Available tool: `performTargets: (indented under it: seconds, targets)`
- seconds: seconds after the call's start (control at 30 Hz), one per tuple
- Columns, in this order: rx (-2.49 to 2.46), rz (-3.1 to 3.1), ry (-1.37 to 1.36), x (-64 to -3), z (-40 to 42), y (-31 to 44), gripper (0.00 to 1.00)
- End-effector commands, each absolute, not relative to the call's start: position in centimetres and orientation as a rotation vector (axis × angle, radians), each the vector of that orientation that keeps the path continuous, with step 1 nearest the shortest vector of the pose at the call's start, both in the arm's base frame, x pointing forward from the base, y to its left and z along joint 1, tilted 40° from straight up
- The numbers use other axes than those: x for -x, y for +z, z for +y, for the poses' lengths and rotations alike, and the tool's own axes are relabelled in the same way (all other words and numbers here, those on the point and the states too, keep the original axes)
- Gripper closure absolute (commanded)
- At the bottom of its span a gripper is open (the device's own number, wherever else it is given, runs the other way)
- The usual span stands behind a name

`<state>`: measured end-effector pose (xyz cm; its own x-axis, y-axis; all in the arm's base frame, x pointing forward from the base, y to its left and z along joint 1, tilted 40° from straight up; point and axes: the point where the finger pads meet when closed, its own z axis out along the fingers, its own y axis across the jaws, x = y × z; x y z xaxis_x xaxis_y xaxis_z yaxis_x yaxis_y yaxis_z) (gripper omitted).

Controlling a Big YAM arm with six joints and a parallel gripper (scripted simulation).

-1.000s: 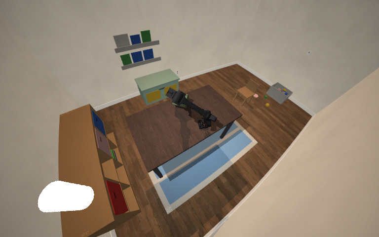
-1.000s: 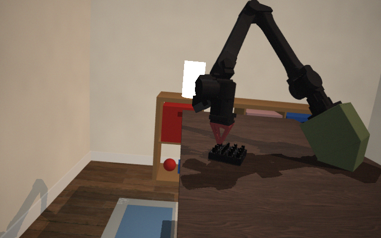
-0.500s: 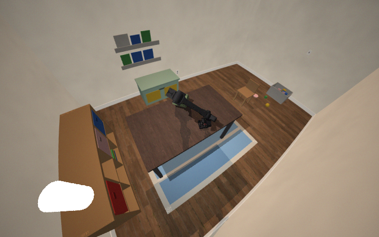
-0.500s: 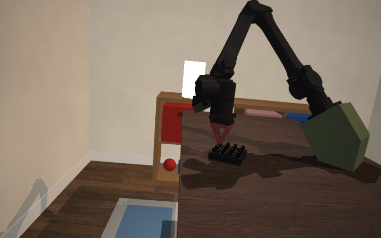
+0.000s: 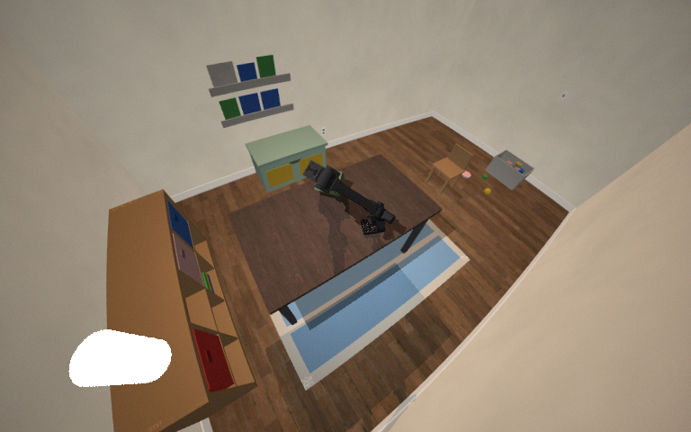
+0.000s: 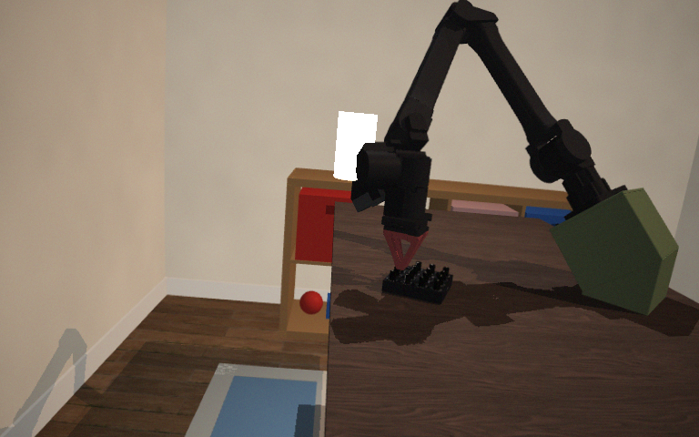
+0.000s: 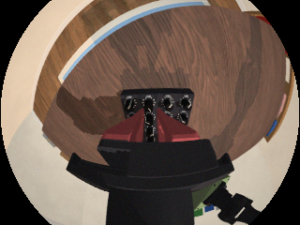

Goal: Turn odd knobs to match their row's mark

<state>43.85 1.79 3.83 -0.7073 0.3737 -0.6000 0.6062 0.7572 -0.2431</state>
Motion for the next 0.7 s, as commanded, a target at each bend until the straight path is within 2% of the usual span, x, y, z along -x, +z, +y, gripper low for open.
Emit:
performTargets:
  seconds: [0.0, 0.67]
  targets:
    - [-0.757, 2.396, -0.563, -45.86, 1.23, 4.51, 0.82]
    - [-0.758, 2.398, -0.566, -45.83, 1.12, 4.38, 0.82]
